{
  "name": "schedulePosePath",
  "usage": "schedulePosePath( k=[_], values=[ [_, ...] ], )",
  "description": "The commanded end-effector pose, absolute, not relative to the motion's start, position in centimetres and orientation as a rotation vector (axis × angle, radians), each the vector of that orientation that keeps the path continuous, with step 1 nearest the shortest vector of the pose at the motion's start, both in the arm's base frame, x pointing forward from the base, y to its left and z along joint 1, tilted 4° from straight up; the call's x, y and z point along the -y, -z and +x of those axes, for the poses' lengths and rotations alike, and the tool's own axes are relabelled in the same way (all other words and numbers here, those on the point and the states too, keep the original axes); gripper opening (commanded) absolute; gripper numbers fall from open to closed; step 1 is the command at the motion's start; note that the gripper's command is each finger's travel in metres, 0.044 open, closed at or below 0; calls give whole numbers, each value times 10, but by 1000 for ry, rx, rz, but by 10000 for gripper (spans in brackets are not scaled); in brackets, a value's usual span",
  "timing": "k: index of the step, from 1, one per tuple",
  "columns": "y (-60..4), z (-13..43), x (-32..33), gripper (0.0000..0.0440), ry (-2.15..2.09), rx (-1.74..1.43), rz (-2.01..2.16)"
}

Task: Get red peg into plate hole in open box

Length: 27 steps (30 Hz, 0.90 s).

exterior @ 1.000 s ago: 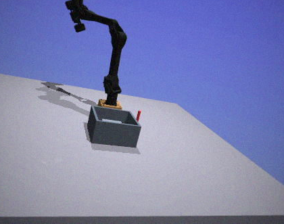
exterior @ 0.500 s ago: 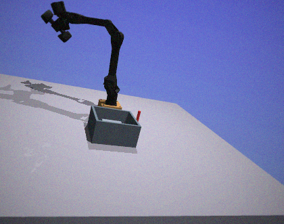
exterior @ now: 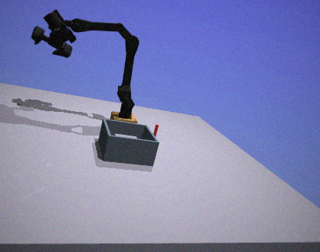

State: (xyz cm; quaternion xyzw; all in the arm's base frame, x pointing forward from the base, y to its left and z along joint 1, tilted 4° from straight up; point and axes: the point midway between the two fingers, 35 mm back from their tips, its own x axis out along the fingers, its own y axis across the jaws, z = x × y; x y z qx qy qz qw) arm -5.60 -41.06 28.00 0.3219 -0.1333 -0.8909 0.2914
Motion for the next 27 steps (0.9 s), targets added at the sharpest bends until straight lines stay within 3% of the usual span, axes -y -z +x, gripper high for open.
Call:
schedulePosePath(
  k=[1,13,27],
  values=[
    [-266,-15,405,440,2296,199,880],
    [-237,104,360,440,2006,-191,884],
    [-215,212,259,440,1612,-559,817]
  ],
)
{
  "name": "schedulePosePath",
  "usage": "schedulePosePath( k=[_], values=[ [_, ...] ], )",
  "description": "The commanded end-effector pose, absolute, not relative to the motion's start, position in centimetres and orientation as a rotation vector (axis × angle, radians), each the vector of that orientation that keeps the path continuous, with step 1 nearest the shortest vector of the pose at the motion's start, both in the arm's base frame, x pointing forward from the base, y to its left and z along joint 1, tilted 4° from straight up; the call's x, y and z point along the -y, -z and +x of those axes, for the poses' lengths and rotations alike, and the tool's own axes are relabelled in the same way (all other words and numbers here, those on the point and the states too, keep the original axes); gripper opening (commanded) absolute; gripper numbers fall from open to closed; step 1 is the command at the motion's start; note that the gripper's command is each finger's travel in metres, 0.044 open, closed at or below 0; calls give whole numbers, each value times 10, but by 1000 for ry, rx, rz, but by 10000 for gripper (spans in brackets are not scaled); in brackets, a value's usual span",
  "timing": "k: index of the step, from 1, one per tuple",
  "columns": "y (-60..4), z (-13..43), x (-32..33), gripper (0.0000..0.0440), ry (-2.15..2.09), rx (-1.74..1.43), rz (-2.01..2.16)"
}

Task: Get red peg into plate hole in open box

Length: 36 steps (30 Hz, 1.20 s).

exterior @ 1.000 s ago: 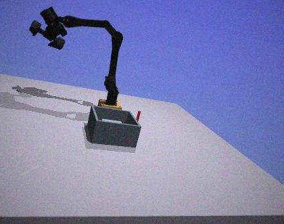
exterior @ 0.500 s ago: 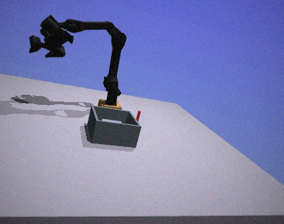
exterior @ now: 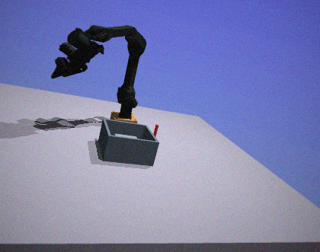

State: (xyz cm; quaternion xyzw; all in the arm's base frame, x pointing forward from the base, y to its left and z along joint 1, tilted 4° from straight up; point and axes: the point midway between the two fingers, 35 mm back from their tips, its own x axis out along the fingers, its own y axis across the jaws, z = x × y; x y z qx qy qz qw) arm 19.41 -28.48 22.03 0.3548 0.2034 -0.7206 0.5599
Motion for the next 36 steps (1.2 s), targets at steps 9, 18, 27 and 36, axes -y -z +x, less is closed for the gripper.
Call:
schedulePosePath(
  k=[9,18,27,36],
  values=[
    [-203,252,174,440,1346,-770,755],
    [-190,263,83,440,1101,-968,693],
    [-177,245,2,440,916,-1153,639],
    [-160,208,-61,440,816,-1323,596]
  ],
)
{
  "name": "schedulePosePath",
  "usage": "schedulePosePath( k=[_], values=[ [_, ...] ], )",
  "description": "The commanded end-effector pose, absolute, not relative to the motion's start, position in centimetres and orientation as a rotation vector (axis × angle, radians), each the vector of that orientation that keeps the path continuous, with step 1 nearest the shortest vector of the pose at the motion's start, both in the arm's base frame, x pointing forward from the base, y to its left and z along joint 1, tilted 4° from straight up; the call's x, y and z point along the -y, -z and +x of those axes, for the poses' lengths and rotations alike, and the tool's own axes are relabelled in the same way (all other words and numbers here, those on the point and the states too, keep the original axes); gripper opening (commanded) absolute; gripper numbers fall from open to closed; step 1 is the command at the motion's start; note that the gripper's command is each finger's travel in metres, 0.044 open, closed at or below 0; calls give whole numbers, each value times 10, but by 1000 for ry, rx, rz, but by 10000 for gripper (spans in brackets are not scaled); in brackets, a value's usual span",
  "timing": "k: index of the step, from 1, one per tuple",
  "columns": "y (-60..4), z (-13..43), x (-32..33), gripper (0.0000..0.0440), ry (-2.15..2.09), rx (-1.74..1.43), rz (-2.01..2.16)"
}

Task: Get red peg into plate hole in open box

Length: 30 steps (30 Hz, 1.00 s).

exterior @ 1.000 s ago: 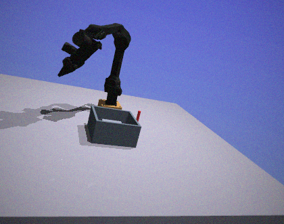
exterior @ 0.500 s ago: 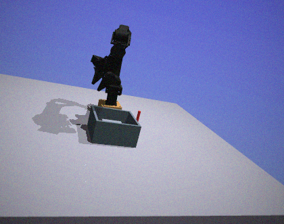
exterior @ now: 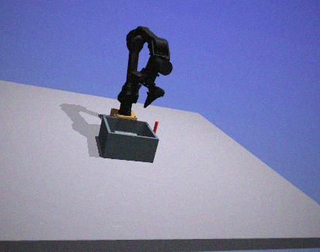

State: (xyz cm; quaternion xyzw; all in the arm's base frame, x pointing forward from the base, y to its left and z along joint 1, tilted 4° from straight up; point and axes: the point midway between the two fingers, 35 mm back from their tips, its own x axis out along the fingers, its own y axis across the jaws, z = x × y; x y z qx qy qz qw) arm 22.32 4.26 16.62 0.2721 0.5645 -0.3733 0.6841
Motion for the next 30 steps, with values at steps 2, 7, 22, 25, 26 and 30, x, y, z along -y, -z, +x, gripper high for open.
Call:
schedulePosePath(
  k=[2,7,22,25,26,30],
  values=[
    [-156,199,-73,440,804,-1357,585],
    [-144,177,-98,440,784,-1433,555],
    [-95,149,-145,440,707,-1500,494],
    [-83,149,-149,440,689,-1497,488],
    [-78,149,-150,440,682,-1496,486],
    [-60,151,-154,440,657,-1489,483]
  ],
)
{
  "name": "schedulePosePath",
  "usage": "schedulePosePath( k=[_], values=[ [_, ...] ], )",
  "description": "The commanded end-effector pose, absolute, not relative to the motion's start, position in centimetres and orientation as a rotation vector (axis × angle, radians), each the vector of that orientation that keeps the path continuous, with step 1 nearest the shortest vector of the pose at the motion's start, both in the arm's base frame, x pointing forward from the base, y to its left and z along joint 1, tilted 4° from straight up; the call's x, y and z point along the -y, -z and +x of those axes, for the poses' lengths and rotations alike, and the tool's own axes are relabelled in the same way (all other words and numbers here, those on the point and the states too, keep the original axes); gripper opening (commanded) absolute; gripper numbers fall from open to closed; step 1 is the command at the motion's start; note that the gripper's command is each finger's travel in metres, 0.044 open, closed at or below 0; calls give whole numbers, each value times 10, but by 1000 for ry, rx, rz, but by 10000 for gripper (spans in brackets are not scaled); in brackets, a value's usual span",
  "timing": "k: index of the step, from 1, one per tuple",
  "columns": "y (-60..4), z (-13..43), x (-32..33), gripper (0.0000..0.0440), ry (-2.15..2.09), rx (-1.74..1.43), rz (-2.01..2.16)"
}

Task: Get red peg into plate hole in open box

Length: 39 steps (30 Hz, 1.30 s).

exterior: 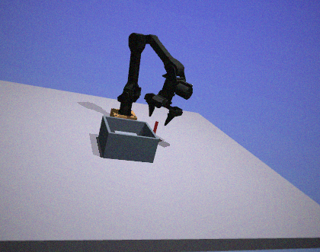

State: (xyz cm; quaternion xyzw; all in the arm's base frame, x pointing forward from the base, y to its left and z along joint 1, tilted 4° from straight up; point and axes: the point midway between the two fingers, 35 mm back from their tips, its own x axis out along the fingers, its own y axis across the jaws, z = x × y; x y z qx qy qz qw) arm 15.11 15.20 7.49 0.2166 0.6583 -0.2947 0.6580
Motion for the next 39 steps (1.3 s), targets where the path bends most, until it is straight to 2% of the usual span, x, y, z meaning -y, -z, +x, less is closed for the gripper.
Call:
schedulePosePath(
  k=[1,8,11,27,39],
  values=[
    [-55,151,-155,440,650,-1487,484],
    [-23,156,-157,439,610,-1474,488],
    [-13,157,-156,411,604,-1479,480],
    [11,147,-146,8,675,-1538,412],
    [-36,173,-152,0,604,-1447,410]
  ],
)
